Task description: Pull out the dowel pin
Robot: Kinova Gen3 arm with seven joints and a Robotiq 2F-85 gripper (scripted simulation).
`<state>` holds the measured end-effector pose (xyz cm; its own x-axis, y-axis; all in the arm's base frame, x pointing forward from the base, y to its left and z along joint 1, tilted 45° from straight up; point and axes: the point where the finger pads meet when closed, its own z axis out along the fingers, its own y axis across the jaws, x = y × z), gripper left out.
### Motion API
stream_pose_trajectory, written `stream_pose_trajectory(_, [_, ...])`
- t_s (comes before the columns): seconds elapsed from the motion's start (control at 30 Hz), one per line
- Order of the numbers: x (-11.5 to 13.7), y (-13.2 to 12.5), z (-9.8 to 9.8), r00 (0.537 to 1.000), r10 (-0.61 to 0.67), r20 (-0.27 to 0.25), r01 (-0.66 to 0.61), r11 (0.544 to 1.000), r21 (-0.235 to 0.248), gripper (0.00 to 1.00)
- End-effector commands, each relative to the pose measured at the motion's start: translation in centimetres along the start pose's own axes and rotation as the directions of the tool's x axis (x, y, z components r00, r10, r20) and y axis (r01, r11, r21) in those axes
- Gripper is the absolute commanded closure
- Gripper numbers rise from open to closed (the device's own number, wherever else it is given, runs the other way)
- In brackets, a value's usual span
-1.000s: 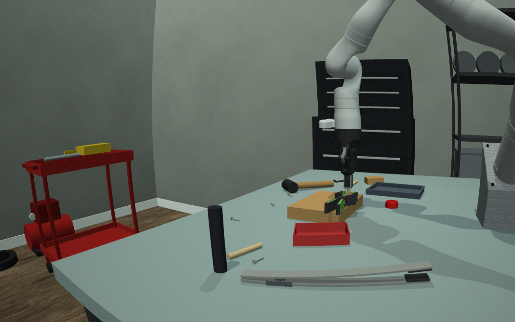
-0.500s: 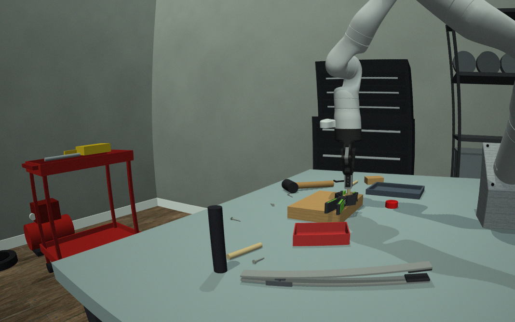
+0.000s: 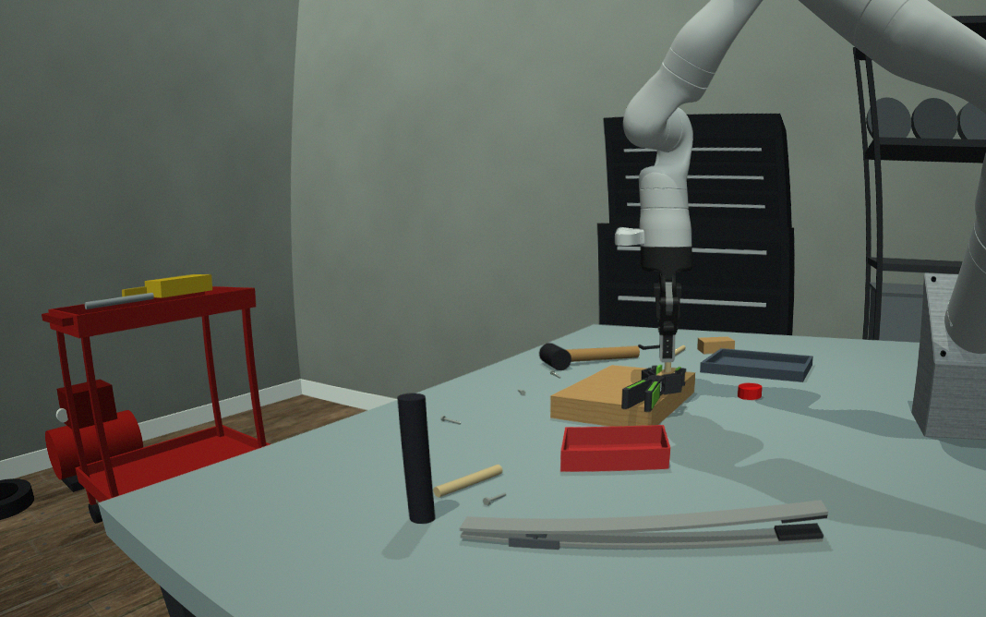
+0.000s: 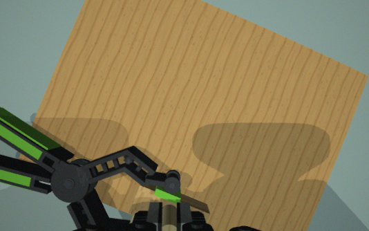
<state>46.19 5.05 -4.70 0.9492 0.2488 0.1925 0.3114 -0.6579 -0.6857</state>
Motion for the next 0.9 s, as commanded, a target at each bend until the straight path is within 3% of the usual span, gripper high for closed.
stream_pose_trajectory(0.0, [0.22,0.60,-0.20,0.999,-0.039,-0.012,0.039,0.999,-0.011,0.90])
stream_pose_trajectory(0.87, [0.23,0.61,-0.24,0.962,-0.275,-0.009,0.274,0.962,-0.014,0.90])
